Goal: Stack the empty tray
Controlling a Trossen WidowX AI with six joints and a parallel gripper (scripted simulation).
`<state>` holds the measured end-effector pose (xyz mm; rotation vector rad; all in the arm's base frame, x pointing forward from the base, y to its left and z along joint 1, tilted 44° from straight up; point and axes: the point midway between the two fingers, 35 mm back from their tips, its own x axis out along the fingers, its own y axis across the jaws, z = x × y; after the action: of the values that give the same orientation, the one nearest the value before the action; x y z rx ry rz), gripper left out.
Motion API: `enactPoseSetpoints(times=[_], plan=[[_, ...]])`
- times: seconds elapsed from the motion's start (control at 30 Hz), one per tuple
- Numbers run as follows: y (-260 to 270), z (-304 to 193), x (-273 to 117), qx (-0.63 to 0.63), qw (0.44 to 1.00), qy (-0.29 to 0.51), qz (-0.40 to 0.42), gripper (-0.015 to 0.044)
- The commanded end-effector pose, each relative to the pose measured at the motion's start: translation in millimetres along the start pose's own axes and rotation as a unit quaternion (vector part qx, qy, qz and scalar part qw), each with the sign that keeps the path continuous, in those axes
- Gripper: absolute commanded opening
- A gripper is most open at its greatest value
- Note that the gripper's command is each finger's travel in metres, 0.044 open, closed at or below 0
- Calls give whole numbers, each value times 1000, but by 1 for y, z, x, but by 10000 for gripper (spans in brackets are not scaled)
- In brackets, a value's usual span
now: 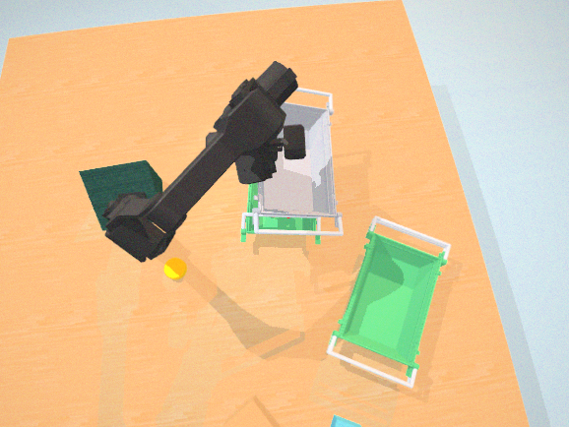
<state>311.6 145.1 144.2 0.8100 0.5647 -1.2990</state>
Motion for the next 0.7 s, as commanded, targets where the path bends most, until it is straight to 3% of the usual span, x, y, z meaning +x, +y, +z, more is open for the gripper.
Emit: enactPoseSetpoints(times=[0.0, 0.67], plan=[[0, 0, -3, -1, 1000, -2, 9, 0], [-8, 10, -5, -1, 1000, -1, 10, 0]])
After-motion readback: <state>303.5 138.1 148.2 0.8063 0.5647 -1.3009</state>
